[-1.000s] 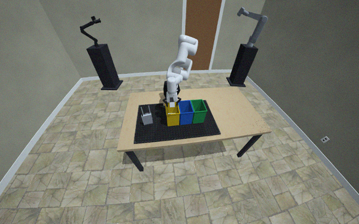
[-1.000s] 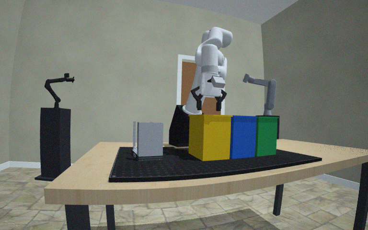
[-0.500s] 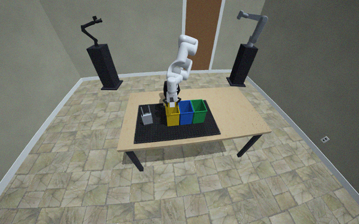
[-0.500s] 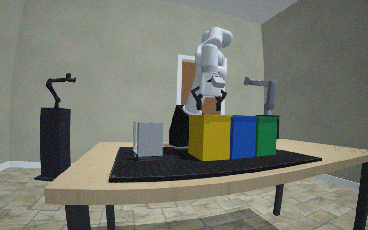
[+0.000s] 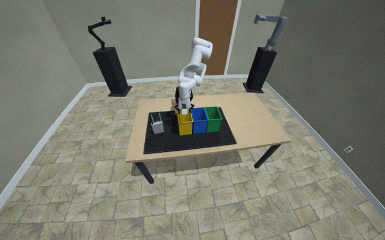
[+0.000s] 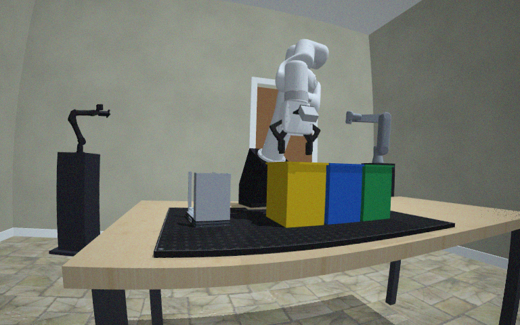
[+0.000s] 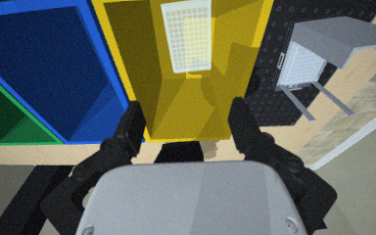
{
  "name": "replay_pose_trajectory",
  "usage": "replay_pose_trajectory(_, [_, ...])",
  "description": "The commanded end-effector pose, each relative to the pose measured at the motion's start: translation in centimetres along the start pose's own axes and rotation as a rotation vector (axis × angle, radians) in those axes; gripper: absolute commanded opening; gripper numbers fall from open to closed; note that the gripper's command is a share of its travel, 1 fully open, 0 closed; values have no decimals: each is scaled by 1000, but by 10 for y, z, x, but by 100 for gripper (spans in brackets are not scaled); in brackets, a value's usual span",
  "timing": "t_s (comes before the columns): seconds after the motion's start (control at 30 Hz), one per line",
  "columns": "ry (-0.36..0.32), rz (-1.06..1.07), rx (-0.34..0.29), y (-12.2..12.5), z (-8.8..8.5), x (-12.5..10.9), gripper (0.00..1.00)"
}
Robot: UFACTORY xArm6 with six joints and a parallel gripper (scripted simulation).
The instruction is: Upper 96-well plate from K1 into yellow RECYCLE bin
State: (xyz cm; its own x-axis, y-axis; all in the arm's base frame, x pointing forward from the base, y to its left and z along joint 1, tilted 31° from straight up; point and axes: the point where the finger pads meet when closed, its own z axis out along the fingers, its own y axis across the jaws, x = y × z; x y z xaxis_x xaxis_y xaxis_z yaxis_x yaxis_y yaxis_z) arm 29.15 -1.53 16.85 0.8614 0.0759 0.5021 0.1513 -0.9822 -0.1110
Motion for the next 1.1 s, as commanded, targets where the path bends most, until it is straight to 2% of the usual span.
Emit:
replay_pose_trajectory(0.0, [3, -1, -1, 0, -13, 1, 100])
replay_pose_trajectory(0.1, [3, -1, -1, 0, -16, 1, 100])
replay_pose_trajectory(0.33, [3, -1, -1, 0, -35, 1, 100])
replay_pose_trajectory(1.07, [3, -1, -1, 0, -35, 1, 100])
